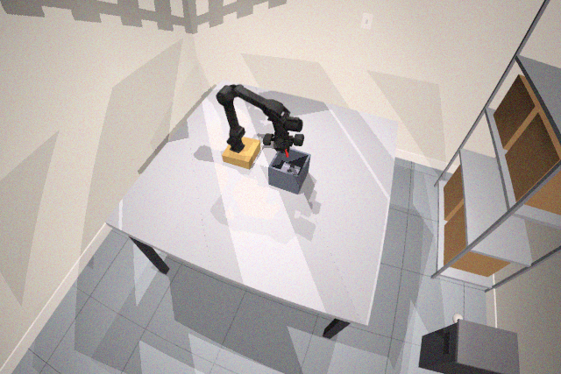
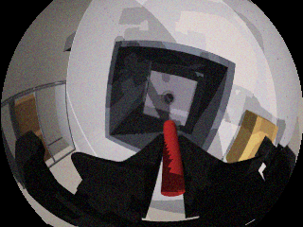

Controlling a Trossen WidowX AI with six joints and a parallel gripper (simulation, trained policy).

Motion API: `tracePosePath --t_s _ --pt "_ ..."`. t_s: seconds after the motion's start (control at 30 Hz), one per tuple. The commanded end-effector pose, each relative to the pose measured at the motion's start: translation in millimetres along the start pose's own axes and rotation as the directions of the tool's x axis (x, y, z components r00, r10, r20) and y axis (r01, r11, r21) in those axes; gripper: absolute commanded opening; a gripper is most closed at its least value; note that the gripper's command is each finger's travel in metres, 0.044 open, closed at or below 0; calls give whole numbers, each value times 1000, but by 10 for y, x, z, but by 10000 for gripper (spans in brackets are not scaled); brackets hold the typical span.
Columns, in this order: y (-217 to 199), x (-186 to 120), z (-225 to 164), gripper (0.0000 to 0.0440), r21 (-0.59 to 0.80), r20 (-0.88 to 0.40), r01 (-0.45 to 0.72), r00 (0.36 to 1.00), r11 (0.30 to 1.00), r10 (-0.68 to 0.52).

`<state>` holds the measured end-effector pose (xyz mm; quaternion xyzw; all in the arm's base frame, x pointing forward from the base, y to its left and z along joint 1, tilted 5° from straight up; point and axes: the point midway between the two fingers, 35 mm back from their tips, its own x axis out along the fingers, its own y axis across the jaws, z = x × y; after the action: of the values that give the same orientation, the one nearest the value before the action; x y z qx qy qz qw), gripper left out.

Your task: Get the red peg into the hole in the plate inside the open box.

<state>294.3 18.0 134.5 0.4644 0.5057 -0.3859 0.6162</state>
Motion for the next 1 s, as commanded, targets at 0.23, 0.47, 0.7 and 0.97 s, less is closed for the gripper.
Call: tracePosePath --t_s 0.23,0.47,0.7,0.97 --pt "-4 292 110 3 -11 -31 41 999 999 -41" --pt "17 470 142 9 -18 -53 49 997 999 -50" --pt "31 634 186 0 -32 -62 50 997 998 -52" --pt "33 834 203 0 -60 -66 61 996 996 -65"
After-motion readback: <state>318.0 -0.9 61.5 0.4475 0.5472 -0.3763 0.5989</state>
